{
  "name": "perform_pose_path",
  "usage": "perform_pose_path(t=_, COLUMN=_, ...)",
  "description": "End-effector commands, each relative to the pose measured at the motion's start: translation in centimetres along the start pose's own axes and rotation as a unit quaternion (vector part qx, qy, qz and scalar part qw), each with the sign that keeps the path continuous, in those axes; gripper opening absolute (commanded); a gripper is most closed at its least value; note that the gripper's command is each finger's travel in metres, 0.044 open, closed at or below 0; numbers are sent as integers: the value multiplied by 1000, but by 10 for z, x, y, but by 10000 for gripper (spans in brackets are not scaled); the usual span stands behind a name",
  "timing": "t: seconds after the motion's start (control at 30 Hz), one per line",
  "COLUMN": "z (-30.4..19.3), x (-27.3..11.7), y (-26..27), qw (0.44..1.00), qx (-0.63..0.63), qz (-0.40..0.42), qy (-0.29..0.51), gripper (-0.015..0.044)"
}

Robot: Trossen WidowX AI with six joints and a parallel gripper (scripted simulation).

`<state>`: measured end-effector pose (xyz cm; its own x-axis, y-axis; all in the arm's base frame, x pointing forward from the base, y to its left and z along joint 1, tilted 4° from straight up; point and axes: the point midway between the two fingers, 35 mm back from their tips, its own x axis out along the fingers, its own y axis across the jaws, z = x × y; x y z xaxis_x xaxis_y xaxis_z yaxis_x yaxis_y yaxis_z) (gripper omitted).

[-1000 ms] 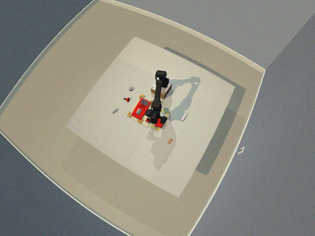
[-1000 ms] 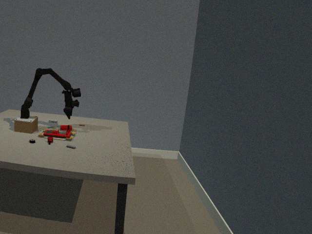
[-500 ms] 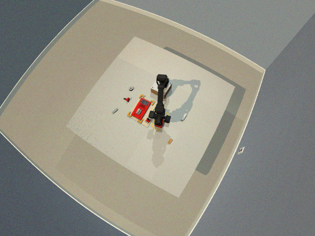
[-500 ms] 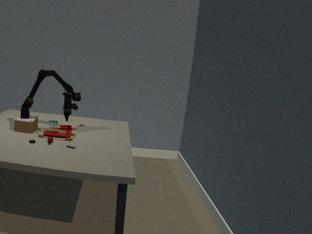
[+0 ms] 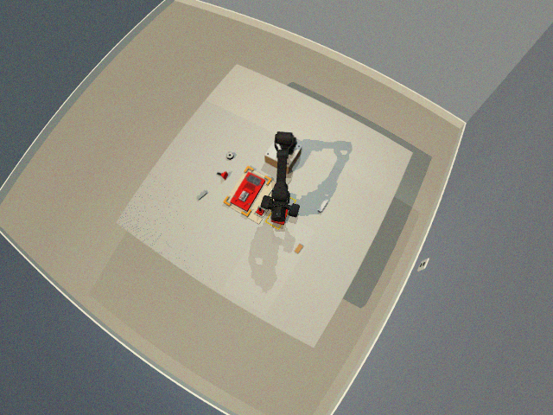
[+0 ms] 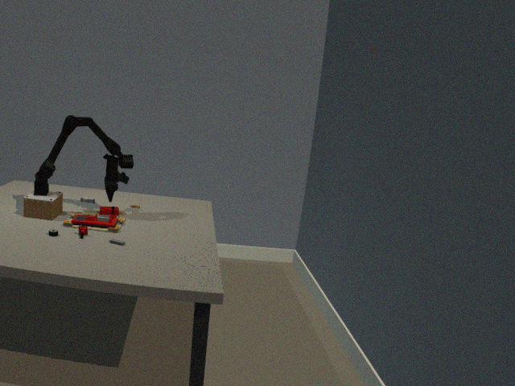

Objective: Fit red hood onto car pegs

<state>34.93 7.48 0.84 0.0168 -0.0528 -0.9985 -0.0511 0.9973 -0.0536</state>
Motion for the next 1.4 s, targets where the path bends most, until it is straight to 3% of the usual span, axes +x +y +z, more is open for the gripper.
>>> perform_pose_path(t=0.0, z=0, x=3, y=-1, qw=1000, qx=-3, qz=-2, qy=0, gripper=440)
perform_pose_path(t=1.37, z=0, x=28, y=1, qw=1000, qx=-3, qz=-2, qy=0, gripper=440)
